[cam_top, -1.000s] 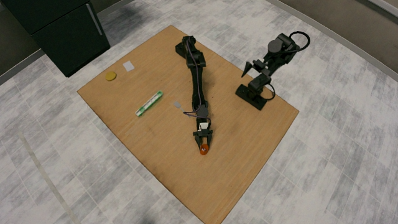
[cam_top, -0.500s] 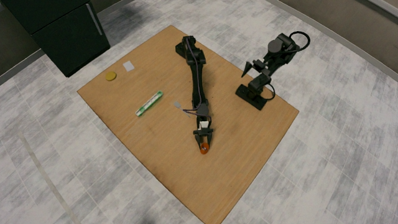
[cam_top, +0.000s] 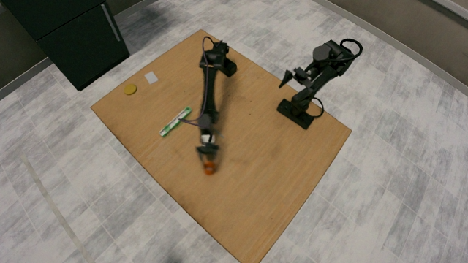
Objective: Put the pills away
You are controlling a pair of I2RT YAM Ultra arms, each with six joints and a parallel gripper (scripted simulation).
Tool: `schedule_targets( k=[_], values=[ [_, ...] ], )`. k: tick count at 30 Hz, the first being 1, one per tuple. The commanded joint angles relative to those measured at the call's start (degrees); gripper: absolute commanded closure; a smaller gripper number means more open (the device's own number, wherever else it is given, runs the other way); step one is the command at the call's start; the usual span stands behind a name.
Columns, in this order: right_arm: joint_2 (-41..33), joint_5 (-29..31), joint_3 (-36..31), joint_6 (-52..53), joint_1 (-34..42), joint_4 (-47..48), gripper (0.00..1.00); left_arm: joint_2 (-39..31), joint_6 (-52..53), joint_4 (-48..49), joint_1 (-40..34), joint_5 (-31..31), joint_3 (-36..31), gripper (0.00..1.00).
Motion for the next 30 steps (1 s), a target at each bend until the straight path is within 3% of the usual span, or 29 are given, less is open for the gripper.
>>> schedule_targets(
  k=[1, 16, 18, 19, 23, 30],
  values=[
    [-2.4, -5.2, -1.5, -2.4, -2.5, 1.8, 0.64, 2.5, 1.1, 4.1, -1.5, 2.3, 1.2, 0.00],
    [-18.8, -37.0, -31.6, -15.1, -39.9, 10.9, 0.64, 18.5, -2.9, 17.0, -36.1, -3.7, 2.7, 0.00],
    [-18.8, -37.0, -31.6, -15.1, -39.9, 10.9, 0.64, 18.5, -2.9, 17.0, -36.1, -3.7, 2.7, 0.00],
    [-20.2, -41.3, -36.2, -16.7, -44.0, 12.2, 0.64, 19.7, -3.0, 17.8, -37.9, -4.1, 3.0, 0.00],
    [-22.1, -48.4, -45.9, -19.2, -51.1, 14.6, 0.64, 21.9, -3.2, 19.0, -42.1, -4.5, 3.2, 0.00],
    [-24.2, -54.7, -55.6, -22.1, -57.0, 15.6, 0.64, 22.6, -3.0, 19.1, -43.0, -4.7, 3.3, 0.00]
  ],
)
